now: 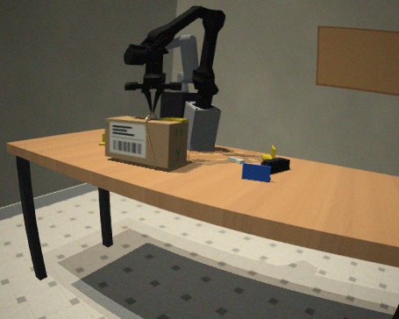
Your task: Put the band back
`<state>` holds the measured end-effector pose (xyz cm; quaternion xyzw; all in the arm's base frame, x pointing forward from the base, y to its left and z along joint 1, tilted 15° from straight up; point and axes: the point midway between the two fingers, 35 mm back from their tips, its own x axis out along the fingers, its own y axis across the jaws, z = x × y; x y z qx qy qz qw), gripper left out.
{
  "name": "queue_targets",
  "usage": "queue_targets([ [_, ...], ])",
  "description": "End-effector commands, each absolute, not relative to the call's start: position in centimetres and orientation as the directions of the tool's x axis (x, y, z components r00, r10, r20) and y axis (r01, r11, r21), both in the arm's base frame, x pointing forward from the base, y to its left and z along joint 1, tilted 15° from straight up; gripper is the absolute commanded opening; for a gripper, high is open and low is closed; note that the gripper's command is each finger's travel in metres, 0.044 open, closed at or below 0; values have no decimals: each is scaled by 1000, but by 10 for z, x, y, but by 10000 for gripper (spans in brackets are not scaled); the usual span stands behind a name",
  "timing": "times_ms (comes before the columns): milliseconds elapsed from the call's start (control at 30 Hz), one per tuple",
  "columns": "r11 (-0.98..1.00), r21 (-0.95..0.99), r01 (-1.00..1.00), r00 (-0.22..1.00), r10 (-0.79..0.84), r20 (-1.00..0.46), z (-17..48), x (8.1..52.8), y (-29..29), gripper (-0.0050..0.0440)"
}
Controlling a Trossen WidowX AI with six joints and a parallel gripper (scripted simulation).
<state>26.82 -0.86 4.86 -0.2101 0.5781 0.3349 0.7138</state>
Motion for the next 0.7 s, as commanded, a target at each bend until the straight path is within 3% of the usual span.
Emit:
queue_targets([
  [0, 691, 70, -720, 122, 225, -967, 52, 270, -13, 0],
  [400, 691, 70, -720, 122, 225, -967, 45, 232, -21, 0],
  [667, 691, 70, -720, 122, 225, -967, 45, 232, -21, 0],
])
